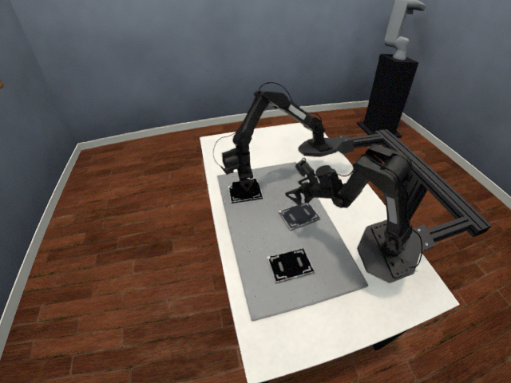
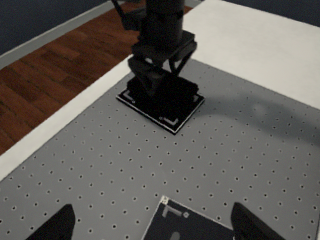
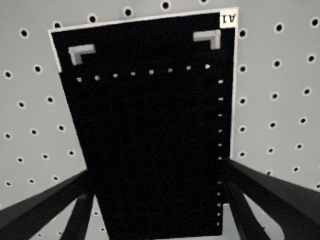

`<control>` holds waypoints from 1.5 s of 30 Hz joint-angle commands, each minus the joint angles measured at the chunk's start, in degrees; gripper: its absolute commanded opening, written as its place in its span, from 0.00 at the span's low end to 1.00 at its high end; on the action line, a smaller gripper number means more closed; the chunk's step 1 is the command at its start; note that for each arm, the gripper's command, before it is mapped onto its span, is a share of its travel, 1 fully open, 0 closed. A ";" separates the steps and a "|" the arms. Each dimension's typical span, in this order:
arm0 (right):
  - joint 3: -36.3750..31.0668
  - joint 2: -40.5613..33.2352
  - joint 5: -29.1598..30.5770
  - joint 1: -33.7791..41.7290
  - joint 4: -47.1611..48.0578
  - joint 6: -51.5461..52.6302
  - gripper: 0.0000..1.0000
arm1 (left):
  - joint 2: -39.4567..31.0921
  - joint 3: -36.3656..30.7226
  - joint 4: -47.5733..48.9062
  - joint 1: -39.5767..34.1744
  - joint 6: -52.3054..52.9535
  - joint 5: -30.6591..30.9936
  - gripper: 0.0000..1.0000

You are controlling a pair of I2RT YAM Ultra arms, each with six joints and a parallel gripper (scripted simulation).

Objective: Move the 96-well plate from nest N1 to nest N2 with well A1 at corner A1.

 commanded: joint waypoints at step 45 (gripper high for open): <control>-0.68 1.28 -0.11 -0.55 4.42 -1.43 0.76 | -0.47 0.21 0.29 -0.35 0.07 0.20 1.00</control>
